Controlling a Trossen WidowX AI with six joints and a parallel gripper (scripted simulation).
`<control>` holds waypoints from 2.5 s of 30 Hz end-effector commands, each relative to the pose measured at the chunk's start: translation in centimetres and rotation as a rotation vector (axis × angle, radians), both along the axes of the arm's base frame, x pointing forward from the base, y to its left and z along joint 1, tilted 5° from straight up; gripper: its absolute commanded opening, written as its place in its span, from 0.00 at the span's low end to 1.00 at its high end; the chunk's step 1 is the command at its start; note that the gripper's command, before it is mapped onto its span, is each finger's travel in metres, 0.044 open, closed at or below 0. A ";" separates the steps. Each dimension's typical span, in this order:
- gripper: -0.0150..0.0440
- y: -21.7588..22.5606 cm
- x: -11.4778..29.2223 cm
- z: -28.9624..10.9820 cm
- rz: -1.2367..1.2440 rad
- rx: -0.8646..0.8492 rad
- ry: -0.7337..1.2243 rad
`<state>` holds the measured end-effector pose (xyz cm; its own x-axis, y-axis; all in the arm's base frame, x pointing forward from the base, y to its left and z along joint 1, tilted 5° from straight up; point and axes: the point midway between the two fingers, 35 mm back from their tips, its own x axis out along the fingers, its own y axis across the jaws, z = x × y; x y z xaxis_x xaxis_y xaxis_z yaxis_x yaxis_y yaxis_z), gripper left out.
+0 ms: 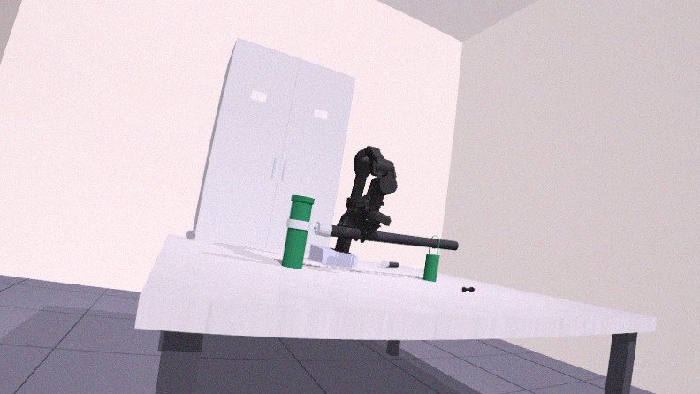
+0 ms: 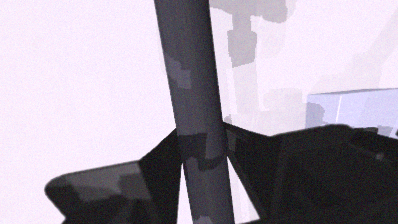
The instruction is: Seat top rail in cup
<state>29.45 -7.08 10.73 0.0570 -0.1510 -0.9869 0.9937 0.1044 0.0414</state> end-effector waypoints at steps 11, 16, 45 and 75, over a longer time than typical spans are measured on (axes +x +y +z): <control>0.25 -1.3 0.5 0.7 -0.004 -0.016 -0.019; 0.25 -1.6 0.6 0.7 -0.004 -0.016 -0.019; 0.74 -1.2 0.2 0.4 0.001 -0.001 0.000; 1.00 2.8 -1.2 8.8 0.011 0.007 0.001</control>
<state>28.35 -4.33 19.30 0.0577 -0.1428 -0.9881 0.9920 0.1195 0.0406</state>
